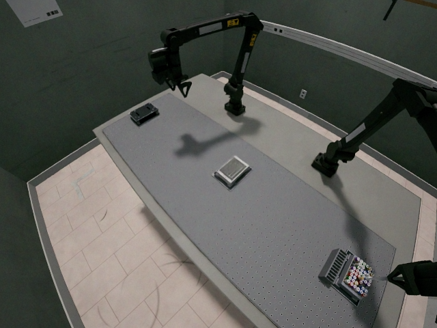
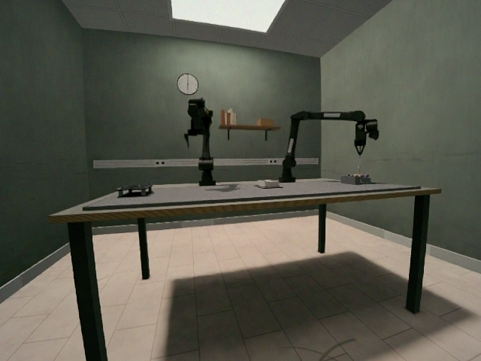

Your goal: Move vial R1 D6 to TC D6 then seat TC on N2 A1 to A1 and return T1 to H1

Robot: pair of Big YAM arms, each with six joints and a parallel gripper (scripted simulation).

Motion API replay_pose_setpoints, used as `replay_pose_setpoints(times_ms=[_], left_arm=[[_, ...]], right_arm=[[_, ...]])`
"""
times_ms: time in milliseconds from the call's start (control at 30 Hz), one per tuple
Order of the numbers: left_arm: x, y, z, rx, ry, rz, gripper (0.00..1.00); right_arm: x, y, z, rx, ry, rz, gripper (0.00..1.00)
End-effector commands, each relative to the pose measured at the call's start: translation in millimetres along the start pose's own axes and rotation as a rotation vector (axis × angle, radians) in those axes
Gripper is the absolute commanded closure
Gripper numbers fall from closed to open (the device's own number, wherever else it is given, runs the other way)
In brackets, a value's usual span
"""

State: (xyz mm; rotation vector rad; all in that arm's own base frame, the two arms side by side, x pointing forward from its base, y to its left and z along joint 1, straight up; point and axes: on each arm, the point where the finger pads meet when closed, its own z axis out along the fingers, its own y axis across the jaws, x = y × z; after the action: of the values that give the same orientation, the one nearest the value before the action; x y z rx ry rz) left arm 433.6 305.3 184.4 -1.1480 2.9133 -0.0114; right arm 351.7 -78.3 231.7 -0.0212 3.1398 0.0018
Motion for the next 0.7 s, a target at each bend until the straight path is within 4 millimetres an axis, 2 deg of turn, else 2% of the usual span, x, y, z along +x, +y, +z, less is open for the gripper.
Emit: replay_pose_setpoints(times_ms=[0, 233, 667], left_arm=[[-14.1, -7.0, -21.7, 0.008, -0.056, -0.005, 0.91], [-21.5, -7.8, -18.2, 0.009, -0.066, -0.006, 0.91], [-13.7, -6.4, -4.4, 0.004, -0.034, -0.006, 0.91]], right_arm=[[-7.0, -2.0, -12.4, 0.009, -0.033, 0.009, 0.00], [-7.0, -2.0, -12.4, 0.009, -0.033, 0.009, 0.00], [-7.0, -2.0, -12.4, 0.009, -0.033, 0.009, 0.00]])
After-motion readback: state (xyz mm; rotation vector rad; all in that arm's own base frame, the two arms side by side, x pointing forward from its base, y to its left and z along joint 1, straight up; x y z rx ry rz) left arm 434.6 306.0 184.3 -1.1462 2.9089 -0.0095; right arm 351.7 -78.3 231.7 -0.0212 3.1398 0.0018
